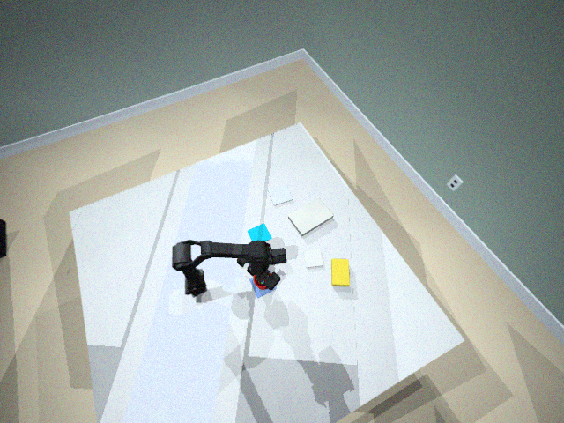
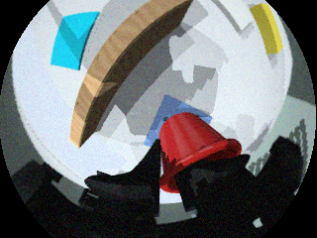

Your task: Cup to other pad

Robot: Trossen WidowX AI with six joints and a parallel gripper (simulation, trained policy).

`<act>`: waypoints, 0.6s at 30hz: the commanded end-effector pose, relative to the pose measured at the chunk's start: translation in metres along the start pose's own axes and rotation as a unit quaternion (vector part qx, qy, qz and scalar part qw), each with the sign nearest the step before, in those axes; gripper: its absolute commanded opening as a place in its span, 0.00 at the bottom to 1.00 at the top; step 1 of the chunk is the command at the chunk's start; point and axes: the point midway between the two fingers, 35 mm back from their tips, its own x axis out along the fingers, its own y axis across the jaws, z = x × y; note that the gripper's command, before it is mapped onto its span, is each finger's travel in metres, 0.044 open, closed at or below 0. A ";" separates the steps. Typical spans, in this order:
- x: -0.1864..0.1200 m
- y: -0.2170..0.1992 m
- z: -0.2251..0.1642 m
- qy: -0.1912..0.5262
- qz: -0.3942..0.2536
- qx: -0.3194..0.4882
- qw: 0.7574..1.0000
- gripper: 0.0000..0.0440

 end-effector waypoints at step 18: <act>-0.054 0.004 0.029 -0.048 -0.028 -0.069 0.996 0.00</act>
